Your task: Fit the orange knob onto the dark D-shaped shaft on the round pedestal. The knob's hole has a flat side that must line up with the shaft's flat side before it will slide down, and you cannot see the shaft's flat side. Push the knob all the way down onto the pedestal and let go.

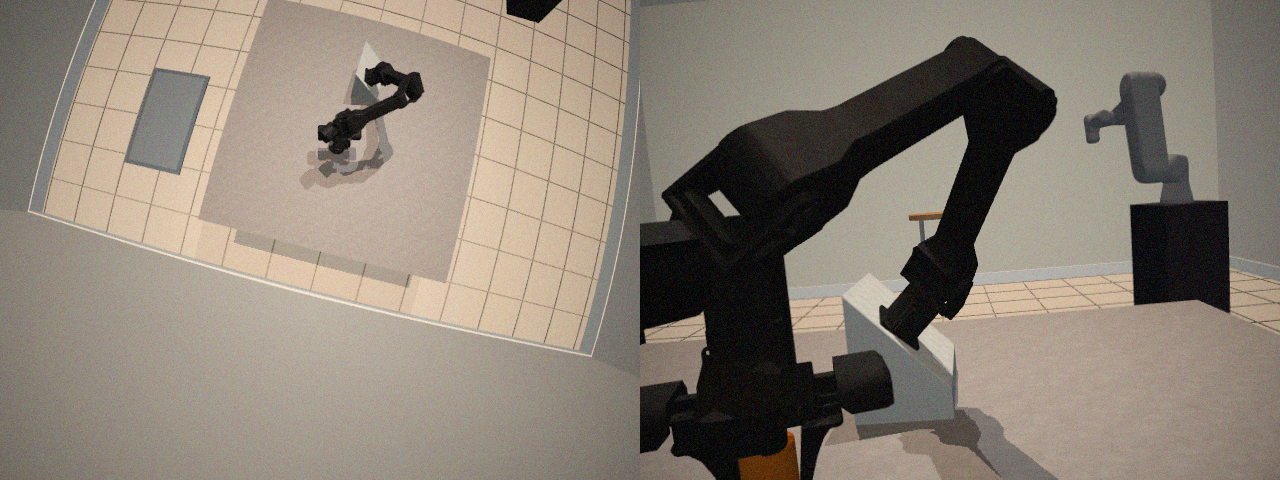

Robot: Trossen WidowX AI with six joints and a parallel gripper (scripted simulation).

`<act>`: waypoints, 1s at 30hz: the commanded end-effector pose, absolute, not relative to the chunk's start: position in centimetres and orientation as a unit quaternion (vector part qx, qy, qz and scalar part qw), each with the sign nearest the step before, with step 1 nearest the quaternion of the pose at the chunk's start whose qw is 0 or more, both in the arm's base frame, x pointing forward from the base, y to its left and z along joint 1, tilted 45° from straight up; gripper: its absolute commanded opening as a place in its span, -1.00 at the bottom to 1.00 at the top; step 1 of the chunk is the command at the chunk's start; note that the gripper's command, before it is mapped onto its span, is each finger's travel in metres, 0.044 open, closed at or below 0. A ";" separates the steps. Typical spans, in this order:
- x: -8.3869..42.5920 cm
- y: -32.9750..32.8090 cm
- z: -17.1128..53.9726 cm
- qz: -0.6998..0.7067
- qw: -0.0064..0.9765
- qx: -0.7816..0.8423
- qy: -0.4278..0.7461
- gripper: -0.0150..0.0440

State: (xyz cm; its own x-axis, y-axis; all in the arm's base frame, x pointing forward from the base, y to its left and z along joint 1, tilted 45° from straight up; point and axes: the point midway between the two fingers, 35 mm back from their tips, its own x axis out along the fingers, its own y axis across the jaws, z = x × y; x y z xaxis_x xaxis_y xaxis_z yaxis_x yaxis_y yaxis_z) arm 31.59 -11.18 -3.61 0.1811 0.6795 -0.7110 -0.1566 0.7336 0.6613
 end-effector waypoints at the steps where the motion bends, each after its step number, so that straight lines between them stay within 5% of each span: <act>1: 31.6 -11.2 -3.5 0.285 0.735 0.226 0.572 -0.49; 30: 31.5 -11.2 -3.6 0.285 0.735 0.226 0.573 -0.49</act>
State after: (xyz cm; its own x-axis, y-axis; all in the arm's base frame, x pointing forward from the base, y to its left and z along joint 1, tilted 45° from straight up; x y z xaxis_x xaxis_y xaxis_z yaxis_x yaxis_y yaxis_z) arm 31.38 -10.94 -3.75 0.1791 0.6802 -0.7108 -0.1576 0.7330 0.6617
